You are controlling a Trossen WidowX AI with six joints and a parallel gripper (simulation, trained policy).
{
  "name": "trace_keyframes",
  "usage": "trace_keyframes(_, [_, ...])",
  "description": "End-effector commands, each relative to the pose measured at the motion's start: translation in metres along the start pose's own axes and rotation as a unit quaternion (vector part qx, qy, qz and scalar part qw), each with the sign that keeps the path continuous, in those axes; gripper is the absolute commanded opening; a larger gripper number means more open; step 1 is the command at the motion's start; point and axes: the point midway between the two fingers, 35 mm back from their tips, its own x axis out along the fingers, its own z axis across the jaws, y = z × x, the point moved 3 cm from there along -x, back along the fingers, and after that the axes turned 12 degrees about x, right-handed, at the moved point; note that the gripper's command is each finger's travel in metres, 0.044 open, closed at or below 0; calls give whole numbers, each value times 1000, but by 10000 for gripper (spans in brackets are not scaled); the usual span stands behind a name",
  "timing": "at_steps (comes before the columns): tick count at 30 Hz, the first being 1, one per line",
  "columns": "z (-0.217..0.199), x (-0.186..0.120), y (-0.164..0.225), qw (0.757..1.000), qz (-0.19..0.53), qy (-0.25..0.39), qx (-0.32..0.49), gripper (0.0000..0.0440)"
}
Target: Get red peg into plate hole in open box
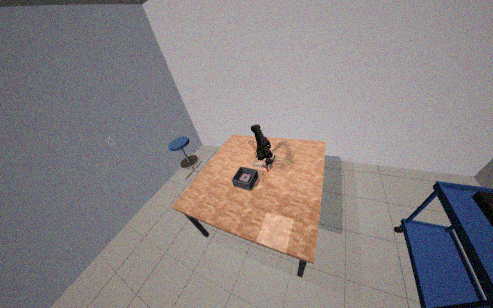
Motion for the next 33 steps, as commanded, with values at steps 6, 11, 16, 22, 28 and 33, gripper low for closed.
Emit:
trace_keyframes(6, [2,36,16,1000,3,13,-13,440])
trace_keyframes(11, [6,59,22,1000,3,6,-18,440])
trace_keyframes(16, [9,81,26,1000,2,-3,-22,440])
trace_keyframes(22, [8,100,29,1000,8,1,-30,362])
trace_keyframes(28, [6,112,30,999,15,15,-30,204])
trace_keyframes(33, [4,116,31,999,17,30,-27,74])
